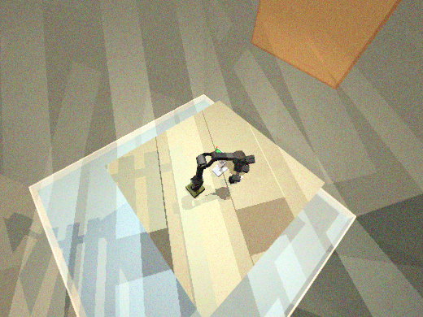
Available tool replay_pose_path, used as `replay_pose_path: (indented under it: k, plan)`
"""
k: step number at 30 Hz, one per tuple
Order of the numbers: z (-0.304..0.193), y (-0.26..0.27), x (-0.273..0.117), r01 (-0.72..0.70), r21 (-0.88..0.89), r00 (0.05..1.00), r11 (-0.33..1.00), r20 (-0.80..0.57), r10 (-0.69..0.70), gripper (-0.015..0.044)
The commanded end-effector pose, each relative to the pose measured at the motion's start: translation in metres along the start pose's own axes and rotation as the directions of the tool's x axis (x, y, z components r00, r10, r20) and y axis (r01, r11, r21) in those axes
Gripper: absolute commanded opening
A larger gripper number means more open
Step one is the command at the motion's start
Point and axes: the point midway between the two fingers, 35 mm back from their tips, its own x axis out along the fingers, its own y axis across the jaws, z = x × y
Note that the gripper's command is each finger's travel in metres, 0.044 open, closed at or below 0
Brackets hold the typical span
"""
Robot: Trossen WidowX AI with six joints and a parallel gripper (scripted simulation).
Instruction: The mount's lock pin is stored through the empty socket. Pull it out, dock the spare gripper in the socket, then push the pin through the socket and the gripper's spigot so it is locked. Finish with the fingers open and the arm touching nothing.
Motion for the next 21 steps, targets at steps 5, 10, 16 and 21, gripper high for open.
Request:
replay_pose_path:
  k: [5,10,16,21]
  plan:
    - [0.0,0.0,-0.006,-0.181,0.839,0.983,0.514,0.149,0.103,0.044]
    - [0.001,0.001,-0.01,-0.237,0.942,0.968,0.237,0.209,0.14,0.044]
    - [0.001,0.001,-0.013,-0.246,0.967,0.953,-0.069,0.254,0.168,0.044]
    - [0.002,0.001,-0.016,-0.225,0.92,0.935,-0.321,0.296,0.194,0.044]
